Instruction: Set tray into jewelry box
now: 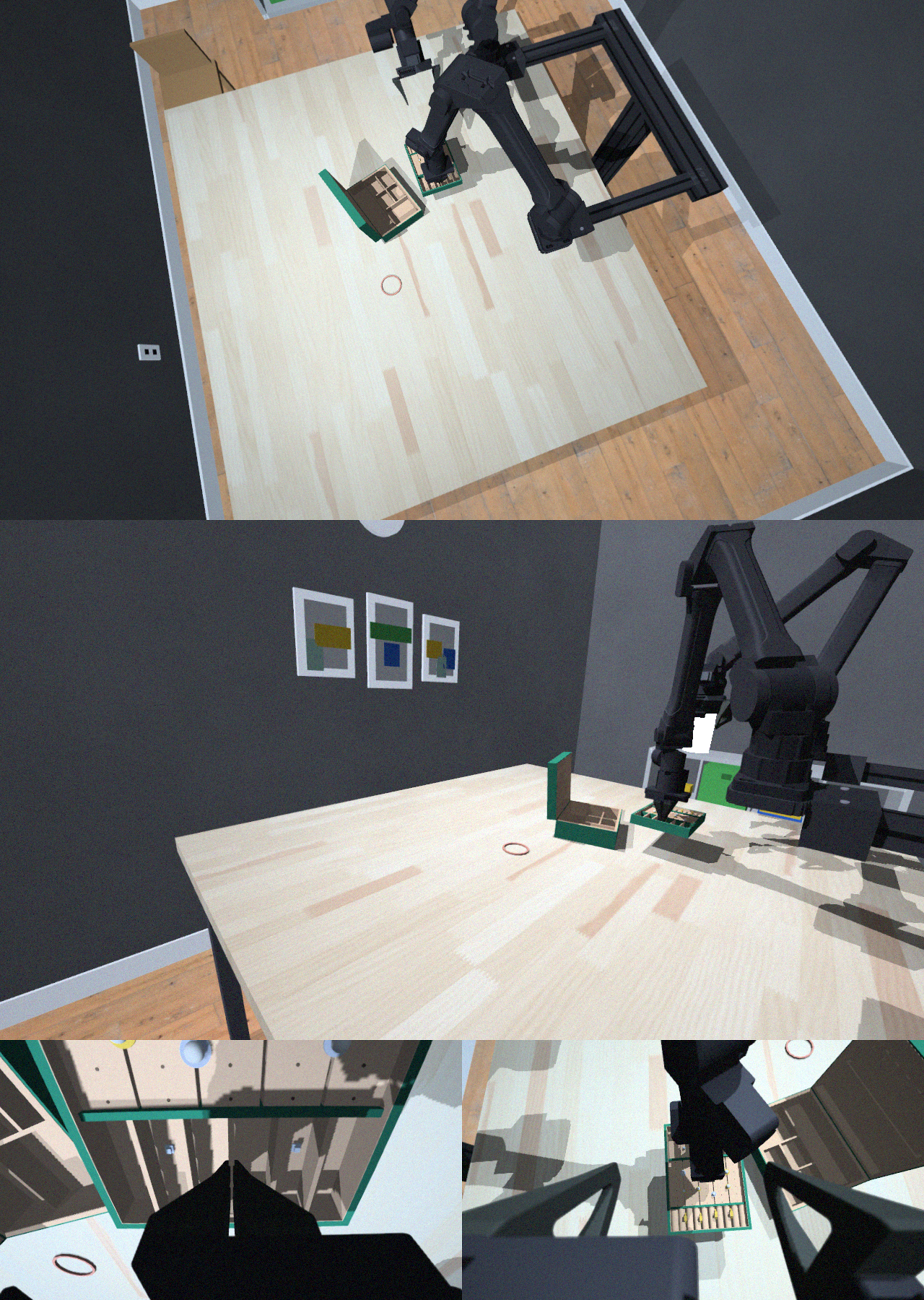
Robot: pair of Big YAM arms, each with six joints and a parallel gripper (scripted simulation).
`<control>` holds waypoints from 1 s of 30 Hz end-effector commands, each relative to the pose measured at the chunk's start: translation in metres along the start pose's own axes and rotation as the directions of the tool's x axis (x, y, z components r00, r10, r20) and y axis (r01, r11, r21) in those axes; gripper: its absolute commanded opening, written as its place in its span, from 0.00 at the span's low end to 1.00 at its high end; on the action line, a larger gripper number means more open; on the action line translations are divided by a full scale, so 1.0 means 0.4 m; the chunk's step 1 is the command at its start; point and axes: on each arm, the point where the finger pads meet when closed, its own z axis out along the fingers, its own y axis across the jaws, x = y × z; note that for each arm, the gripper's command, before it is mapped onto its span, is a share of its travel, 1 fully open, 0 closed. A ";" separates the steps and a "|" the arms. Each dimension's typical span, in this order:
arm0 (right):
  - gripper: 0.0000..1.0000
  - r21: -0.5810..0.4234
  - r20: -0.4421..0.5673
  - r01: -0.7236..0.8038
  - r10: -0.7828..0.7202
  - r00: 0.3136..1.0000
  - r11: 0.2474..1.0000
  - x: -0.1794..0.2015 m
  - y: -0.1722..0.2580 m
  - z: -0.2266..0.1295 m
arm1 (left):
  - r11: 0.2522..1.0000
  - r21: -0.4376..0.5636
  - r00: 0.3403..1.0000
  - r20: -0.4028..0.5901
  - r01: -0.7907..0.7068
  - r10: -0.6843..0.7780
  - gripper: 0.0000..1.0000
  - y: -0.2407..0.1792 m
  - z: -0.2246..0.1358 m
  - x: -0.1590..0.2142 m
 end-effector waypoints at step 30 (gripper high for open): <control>1.00 0.355 0.024 -0.270 0.280 0.960 0.895 -0.065 -0.297 0.217 | 0.955 -0.003 0.954 0.049 0.296 -0.295 0.00 0.492 0.003 0.125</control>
